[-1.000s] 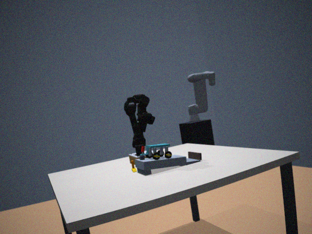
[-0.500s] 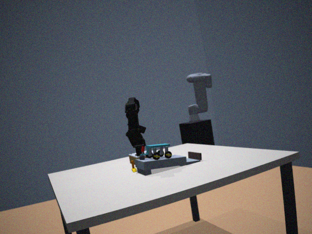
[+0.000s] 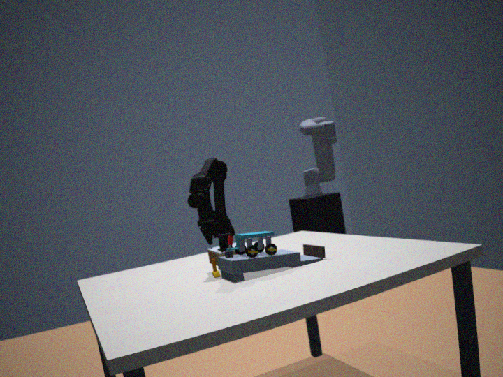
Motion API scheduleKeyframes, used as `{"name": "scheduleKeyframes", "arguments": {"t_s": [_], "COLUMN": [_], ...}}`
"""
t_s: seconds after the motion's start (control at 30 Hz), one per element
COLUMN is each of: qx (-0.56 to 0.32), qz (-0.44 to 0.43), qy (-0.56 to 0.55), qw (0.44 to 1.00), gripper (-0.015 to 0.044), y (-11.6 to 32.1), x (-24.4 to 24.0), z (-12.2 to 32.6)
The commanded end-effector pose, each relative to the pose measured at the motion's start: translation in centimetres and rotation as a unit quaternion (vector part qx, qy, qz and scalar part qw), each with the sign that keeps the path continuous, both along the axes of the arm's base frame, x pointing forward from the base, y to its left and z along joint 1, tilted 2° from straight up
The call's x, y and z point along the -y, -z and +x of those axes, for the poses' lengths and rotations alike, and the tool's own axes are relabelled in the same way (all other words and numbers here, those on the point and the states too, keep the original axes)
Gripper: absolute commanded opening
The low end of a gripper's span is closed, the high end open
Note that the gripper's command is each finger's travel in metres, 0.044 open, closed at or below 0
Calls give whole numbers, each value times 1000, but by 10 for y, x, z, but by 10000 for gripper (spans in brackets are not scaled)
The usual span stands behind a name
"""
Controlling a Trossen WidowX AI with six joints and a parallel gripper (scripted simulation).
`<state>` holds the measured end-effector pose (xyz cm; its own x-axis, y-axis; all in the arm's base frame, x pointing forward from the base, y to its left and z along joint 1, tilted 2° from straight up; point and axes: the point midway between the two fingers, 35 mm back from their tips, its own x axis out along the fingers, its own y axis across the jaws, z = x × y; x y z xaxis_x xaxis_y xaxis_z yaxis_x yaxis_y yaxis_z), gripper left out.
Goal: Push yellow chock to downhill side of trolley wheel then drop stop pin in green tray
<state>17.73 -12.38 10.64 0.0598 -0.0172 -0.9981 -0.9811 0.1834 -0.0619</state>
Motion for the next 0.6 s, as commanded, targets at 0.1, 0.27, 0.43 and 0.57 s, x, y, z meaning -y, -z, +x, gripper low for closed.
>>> {"name": "scheduleKeyframes", "arguments": {"t_s": [0.1, 0.27, 0.43, 0.57], "qx": [-6, -6, -6, -6], "qz": [7, 7, 7, 7], "qy": [0, 0, 0, 0], "qw": [1000, 1000, 1000, 1000], "gripper": [190, 190, 190, 190], "y": [22, 36, 47, 48], "x": [0, 0, -1, -1], "z": [0, 1, 0, 0]}}
